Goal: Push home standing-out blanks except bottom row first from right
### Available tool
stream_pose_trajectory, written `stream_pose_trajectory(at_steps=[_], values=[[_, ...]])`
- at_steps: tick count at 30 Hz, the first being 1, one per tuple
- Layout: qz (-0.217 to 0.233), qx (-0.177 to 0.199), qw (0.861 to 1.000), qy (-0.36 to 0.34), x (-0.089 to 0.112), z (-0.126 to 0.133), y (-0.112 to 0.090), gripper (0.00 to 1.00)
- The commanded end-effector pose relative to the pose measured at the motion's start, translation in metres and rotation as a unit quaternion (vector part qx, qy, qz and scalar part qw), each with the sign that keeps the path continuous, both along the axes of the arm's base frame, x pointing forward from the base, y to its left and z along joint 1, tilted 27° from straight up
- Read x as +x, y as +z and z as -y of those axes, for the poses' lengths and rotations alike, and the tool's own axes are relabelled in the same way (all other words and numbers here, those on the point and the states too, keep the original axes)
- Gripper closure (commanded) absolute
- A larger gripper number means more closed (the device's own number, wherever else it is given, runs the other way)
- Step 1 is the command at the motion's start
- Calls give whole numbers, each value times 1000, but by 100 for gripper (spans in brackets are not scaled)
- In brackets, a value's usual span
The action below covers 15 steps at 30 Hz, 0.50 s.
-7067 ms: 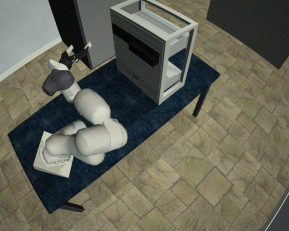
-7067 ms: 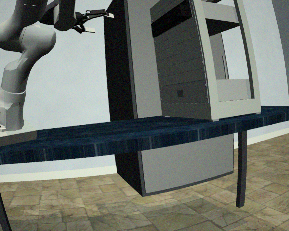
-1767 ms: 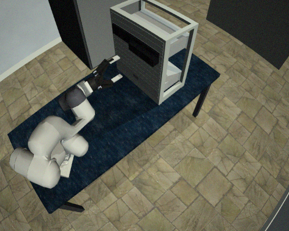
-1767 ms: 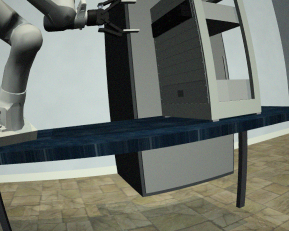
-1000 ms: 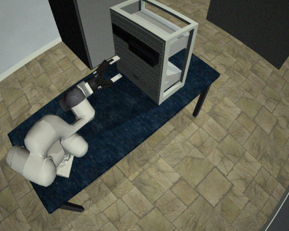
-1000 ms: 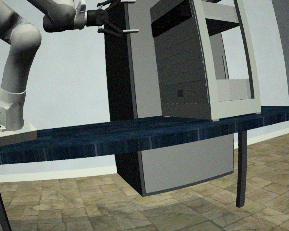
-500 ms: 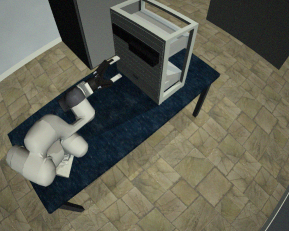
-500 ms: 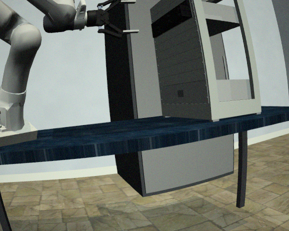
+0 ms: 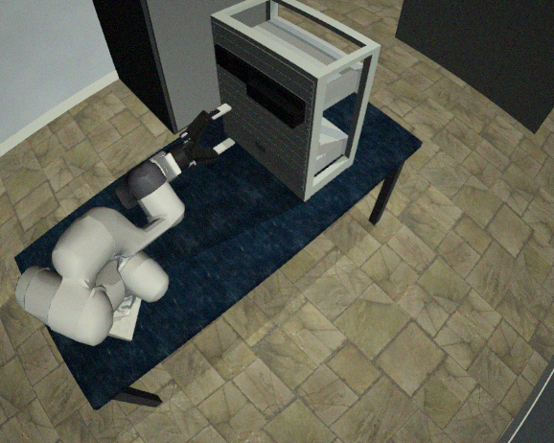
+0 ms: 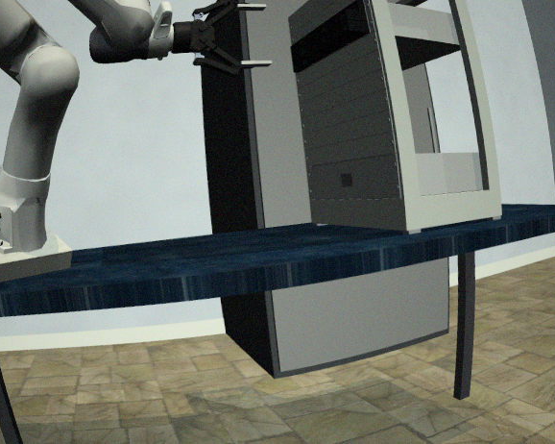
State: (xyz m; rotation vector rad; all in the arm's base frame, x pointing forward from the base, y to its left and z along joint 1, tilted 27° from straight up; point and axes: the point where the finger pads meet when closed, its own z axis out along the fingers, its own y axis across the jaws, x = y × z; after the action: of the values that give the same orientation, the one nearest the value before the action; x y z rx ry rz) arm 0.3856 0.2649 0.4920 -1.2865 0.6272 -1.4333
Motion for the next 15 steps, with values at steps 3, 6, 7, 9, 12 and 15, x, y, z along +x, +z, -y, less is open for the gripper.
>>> stream_pose_trajectory(at_steps=[3,6,7,9,12,15], values=[[6,10,1000,-1,20,-15,6,0],[6,10,1000,-1,34,-28,7,0],[6,10,1000,-1,38,-32,7,0],[6,9,1000,-1,47,-39,8,0],[6,10,1000,-1,54,-46,8,0],[6,10,1000,-1,60,-51,9,0]])
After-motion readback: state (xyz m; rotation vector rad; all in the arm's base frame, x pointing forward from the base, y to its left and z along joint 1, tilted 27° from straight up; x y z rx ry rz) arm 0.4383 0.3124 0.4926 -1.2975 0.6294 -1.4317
